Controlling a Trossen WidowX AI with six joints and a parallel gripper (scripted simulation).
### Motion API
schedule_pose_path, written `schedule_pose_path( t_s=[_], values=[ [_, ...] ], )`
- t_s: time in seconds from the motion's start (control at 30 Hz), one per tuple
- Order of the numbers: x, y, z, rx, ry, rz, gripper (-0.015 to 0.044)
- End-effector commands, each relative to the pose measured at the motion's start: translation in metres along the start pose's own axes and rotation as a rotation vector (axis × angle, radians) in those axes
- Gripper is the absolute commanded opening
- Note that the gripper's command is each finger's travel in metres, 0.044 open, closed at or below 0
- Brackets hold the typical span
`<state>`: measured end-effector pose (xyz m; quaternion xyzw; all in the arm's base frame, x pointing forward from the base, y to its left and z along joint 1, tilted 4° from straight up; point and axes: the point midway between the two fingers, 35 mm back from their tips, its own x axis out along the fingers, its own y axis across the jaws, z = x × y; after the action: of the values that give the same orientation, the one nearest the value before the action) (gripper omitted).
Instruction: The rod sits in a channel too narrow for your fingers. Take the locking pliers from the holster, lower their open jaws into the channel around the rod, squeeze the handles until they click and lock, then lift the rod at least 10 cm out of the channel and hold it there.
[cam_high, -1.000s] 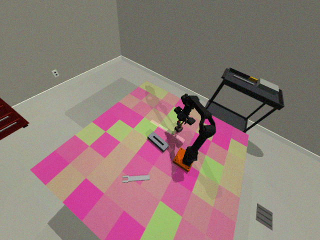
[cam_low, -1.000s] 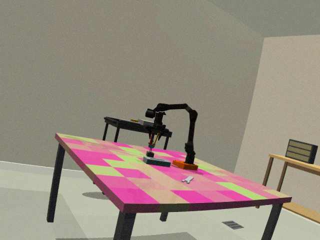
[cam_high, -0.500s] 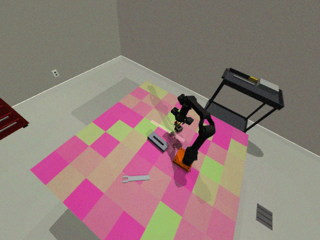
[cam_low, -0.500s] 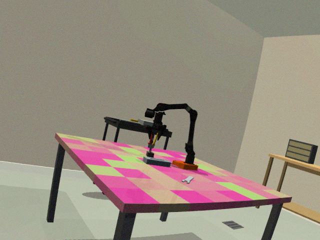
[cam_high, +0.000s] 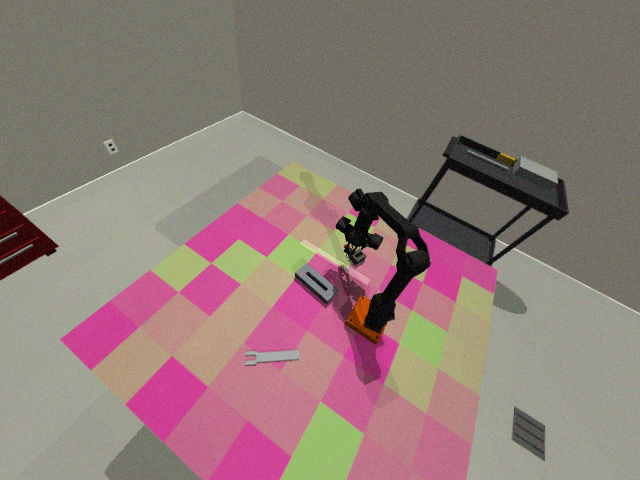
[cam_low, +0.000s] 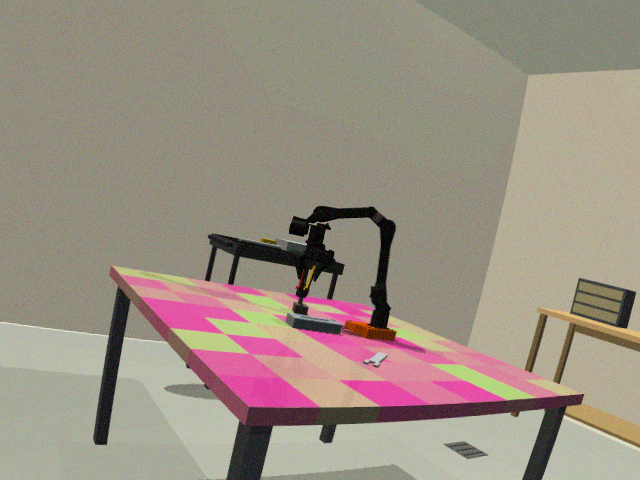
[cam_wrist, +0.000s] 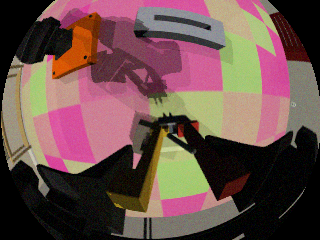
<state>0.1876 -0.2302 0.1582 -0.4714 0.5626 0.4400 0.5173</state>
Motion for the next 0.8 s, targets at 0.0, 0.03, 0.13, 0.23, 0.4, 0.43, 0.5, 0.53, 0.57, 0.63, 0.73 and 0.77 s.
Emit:
schedule_pose_path(
  t_s=[0.0, 0.03, 0.13, 0.23, 0.4, 0.43, 0.5, 0.53, 0.57, 0.63, 0.73, 0.77],
  values=[
    [-0.001, -0.003, 0.004, -0.042, 0.005, -0.001, 0.0321],
    [-0.001, -0.004, 0.005, -0.053, 0.005, -0.001, 0.0321],
    [-0.001, -0.007, 0.009, -0.084, 0.005, -0.002, 0.0321],
    [-0.001, -0.009, 0.012, -0.115, 0.006, -0.002, 0.0321],
    [-0.001, -0.013, 0.019, -0.166, 0.006, -0.003, 0.0321],
    [-0.001, -0.014, 0.020, -0.177, 0.006, -0.003, 0.0321],
    [-0.001, -0.015, 0.022, -0.197, 0.006, -0.003, 0.0321],
    [-0.001, -0.016, 0.024, -0.208, 0.006, -0.003, 0.0321],
    [-0.001, -0.017, 0.025, -0.218, 0.006, -0.003, 0.0321],
    [-0.001, -0.018, 0.027, -0.239, 0.006, -0.003, 0.0321],
    [-0.001, -0.020, 0.031, -0.270, 0.007, -0.004, 0.0321],
    [-0.001, -0.021, 0.032, -0.280, 0.007, -0.004, 0.0321]
  ],
)
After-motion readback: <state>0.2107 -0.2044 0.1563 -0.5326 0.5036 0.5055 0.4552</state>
